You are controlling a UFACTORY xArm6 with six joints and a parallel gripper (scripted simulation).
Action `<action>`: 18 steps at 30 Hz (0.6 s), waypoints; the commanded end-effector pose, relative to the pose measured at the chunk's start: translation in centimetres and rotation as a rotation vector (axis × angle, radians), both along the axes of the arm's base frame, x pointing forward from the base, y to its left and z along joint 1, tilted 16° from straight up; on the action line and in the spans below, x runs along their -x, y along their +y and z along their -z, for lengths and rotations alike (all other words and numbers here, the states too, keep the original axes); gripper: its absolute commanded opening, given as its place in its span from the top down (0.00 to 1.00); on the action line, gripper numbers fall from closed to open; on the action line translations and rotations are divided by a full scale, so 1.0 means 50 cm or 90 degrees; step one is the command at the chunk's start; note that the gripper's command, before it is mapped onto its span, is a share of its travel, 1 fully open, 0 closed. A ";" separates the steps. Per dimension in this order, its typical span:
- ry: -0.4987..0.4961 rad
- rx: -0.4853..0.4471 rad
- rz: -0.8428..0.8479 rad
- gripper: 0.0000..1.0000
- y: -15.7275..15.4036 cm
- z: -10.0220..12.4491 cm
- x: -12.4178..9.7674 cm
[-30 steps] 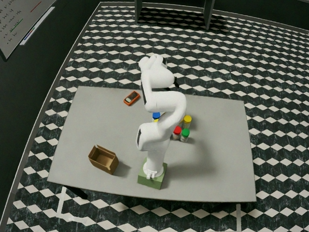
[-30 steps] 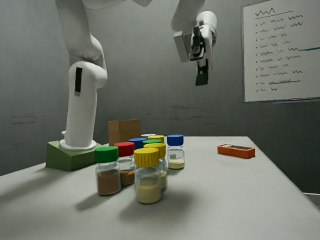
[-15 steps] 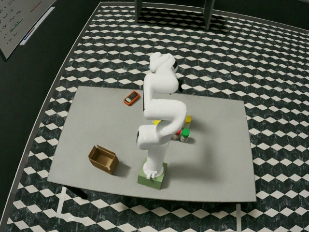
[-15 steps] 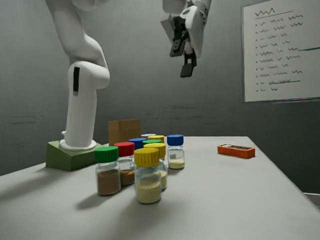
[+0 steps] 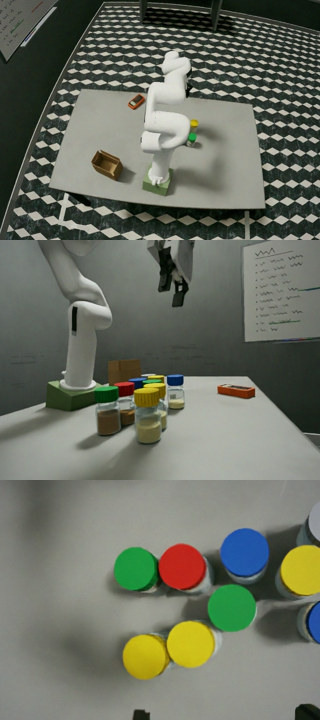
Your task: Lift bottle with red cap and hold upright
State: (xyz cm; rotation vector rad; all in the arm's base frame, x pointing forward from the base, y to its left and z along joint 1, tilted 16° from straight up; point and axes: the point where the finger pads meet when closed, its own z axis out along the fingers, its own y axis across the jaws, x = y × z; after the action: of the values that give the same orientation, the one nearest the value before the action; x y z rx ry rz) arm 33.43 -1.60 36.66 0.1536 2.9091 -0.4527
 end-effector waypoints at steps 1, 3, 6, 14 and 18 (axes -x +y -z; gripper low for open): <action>0.005 -0.024 -0.002 0.21 -0.002 -0.003 0.009; -0.007 -0.018 -0.004 0.21 0.003 -0.009 0.006; -0.022 -0.071 -0.016 0.21 0.011 -0.028 0.025; -0.052 -0.177 -0.040 0.21 0.027 -0.065 0.063; -0.052 -0.177 -0.040 0.21 0.027 -0.065 0.063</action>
State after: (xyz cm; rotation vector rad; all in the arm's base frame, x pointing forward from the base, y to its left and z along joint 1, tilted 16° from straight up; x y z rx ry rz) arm 30.55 -0.30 39.69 0.1231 2.8738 -0.0701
